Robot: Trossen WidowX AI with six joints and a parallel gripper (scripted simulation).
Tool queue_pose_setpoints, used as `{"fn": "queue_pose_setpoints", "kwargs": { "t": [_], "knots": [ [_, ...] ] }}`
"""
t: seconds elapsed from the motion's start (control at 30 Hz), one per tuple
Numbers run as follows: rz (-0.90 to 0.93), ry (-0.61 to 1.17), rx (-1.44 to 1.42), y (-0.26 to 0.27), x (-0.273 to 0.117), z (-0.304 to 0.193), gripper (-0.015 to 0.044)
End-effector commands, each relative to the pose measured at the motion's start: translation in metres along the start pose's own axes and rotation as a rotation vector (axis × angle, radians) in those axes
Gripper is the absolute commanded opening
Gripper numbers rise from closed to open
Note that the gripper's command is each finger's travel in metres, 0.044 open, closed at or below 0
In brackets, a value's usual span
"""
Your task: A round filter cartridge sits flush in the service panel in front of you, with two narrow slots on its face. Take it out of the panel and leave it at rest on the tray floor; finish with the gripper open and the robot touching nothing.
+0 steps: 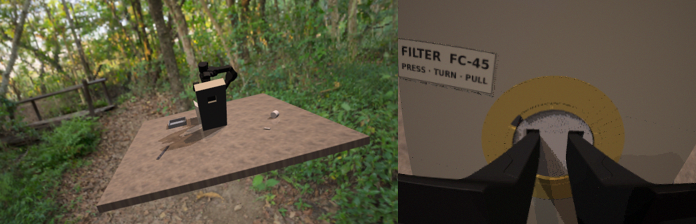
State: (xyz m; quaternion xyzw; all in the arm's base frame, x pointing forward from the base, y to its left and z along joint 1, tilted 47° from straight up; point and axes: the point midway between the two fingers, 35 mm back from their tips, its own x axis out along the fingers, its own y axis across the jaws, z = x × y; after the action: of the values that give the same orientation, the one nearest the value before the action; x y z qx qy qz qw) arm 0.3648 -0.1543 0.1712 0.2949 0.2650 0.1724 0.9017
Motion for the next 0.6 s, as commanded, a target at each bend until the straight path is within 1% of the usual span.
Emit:
{"fn": "queue_pose_setpoints", "kwargs": {
  "t": [0.0,0.57],
  "knots": [
    [0.003,0.019,0.099,0.0017,0.0123,0.0000,0.0000],
    [-0.003,0.019,0.692,0.0017,0.0109,0.0000,0.0000]
  ]
}}
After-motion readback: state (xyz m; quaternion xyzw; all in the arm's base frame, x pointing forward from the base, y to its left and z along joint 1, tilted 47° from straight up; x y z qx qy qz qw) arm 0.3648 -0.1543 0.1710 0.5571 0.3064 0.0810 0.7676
